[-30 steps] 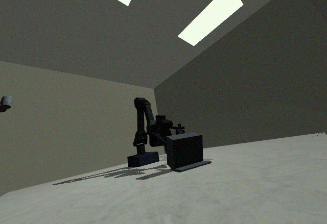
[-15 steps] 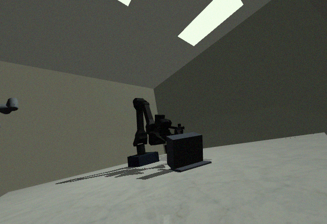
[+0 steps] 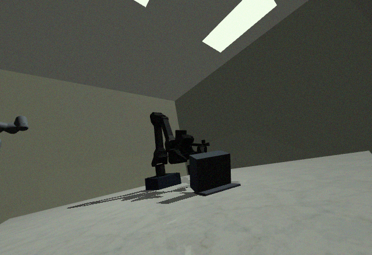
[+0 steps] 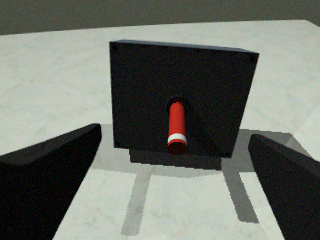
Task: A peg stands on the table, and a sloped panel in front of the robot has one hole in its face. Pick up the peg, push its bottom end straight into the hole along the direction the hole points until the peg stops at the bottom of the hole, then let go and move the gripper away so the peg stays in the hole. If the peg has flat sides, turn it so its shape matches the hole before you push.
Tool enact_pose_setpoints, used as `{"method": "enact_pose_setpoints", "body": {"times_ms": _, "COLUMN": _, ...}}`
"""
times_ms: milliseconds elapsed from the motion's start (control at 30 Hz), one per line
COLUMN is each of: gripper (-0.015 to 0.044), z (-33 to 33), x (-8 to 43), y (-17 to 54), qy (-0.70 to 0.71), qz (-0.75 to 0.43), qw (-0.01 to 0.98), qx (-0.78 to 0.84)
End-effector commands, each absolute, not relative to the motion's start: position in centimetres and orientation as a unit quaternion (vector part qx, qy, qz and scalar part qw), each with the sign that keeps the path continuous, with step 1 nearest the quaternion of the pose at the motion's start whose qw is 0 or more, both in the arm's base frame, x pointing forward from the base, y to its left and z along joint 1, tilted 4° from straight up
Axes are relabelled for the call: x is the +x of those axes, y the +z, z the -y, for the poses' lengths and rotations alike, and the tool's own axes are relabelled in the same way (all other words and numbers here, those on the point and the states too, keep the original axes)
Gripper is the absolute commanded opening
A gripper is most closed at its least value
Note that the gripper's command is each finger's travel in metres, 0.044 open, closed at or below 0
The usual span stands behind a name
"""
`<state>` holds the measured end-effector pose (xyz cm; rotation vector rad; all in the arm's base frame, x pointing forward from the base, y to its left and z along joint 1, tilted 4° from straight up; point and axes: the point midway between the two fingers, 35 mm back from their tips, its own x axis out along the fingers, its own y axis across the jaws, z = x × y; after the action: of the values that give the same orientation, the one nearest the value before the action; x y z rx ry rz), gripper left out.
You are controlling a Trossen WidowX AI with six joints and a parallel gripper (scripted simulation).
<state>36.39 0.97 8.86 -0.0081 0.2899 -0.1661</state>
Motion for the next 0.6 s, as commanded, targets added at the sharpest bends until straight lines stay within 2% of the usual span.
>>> {"method": "enact_pose_setpoints", "body": {"times_ms": 0, "gripper": 0.044, "z": -1.1, "x": 36.0, "y": 9.0, "qy": -0.083, "qz": -0.145, "qw": 0.986, "qx": -0.003}}
{"method": "enact_pose_setpoints", "body": {"times_ms": 567, "gripper": 0.044, "z": -1.3, "x": 34.6, "y": 9.5, "qy": -0.083, "qz": -0.145, "qw": 0.986, "qx": -0.003}}
